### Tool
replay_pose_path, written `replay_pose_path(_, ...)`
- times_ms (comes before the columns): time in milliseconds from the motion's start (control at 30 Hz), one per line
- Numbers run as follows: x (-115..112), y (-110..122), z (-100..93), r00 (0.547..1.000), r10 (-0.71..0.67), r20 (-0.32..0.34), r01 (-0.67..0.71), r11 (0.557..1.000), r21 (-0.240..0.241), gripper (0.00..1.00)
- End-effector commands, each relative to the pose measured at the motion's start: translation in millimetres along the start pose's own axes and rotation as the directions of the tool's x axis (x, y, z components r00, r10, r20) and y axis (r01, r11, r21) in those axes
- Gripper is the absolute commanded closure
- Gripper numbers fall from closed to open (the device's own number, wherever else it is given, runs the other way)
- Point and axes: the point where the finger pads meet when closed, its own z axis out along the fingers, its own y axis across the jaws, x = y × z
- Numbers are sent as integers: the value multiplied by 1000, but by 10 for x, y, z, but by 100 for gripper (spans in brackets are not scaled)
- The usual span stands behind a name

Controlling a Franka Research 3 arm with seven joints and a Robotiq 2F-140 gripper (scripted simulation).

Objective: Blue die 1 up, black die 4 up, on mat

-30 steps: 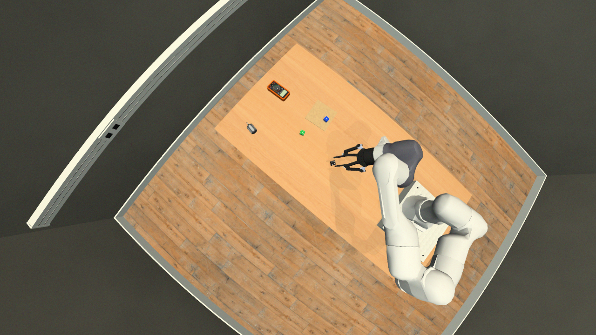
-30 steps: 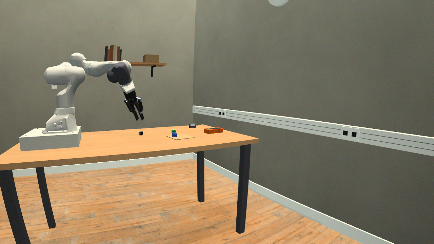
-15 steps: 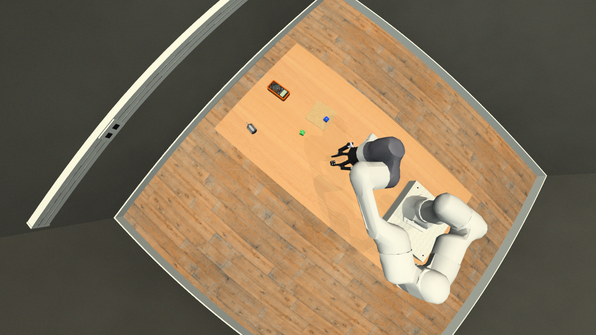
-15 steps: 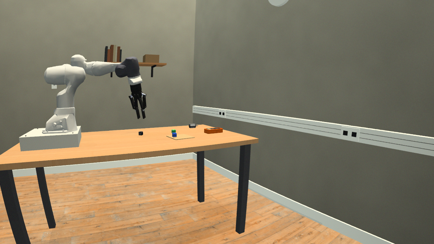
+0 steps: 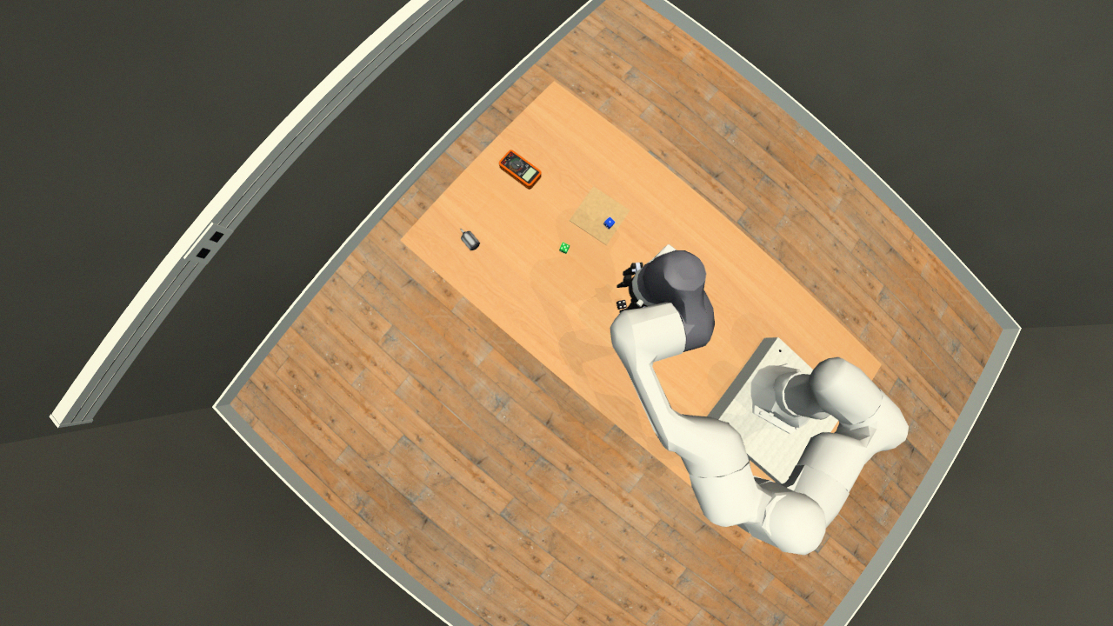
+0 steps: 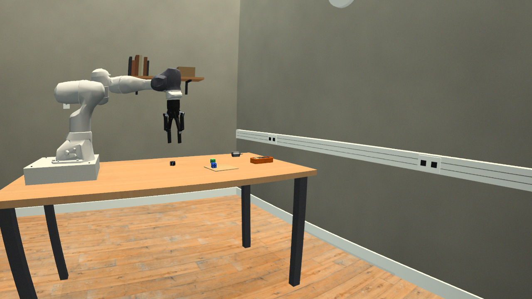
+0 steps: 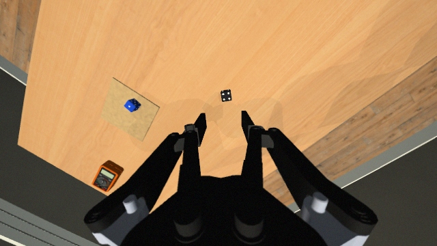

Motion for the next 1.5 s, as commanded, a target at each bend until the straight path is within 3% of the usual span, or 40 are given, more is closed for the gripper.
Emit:
replay_pose_path(0, 56, 38, 16, 996, 88, -29, -89, 996, -18, 0)
replay_pose_path(267, 58, 38, 20, 996, 86, -29, -86, 996, -18, 0)
replay_pose_path(467, 198, 54, 347, 996, -87, -25, 86, 996, -23, 0)
replay_pose_path(600, 211, 56, 373, 995, -101, -25, 101, 995, -23, 0)
replay_pose_path(633, 211, 56, 373, 995, -101, -25, 101, 995, -23, 68)
replay_pose_path(1467, 211, 56, 373, 995, -101, -25, 101, 995, -23, 68)
